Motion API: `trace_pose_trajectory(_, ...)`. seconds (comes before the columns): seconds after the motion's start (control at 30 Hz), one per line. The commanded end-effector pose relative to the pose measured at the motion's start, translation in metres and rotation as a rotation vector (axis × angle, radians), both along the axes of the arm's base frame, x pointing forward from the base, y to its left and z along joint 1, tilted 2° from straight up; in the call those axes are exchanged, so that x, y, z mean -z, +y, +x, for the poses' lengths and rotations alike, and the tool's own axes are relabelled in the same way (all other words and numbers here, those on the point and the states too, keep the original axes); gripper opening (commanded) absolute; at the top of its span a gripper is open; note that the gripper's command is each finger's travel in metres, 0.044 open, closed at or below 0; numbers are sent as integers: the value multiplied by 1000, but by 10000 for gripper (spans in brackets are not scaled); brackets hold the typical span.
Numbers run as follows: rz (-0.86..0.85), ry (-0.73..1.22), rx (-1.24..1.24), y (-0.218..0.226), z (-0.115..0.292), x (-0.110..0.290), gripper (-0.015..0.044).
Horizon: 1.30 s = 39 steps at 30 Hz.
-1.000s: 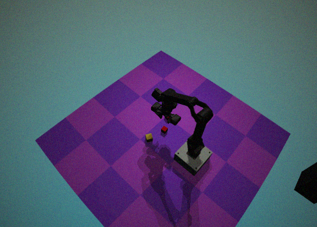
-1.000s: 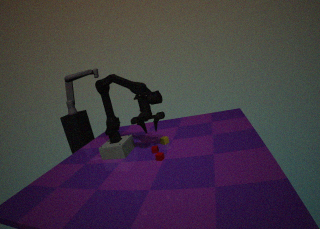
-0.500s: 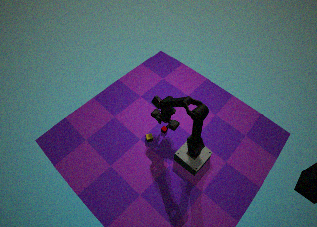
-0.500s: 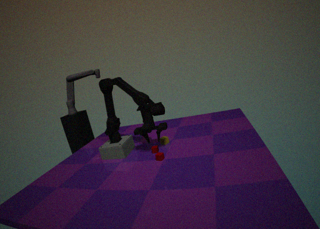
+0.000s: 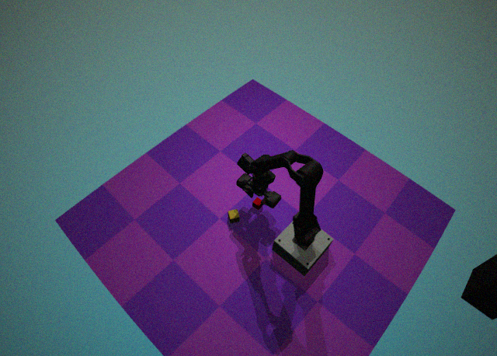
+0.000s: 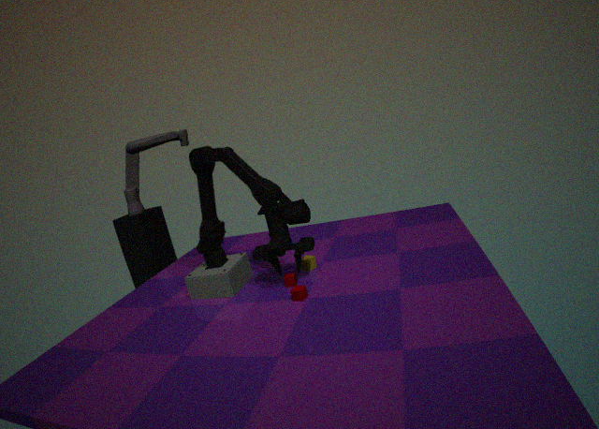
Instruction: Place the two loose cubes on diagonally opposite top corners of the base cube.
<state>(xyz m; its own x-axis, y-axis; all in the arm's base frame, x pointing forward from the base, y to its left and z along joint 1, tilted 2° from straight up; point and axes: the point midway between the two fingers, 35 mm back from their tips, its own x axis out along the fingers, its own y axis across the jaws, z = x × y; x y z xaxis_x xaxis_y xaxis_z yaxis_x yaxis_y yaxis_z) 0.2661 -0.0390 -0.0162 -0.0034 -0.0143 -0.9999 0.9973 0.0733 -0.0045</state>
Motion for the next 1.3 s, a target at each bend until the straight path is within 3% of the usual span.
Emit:
trace_pose_trajectory(0.0,-3,10,-4,-1,-3,9,265)
trace_pose_trajectory(0.3,-3,10,-4,-1,-3,21,265)
trace_pose_trajectory(0.5,-3,10,-4,-1,-3,21,108)
trace_pose_trajectory(1.27,-3,9,-4,-1,5,-34,105)
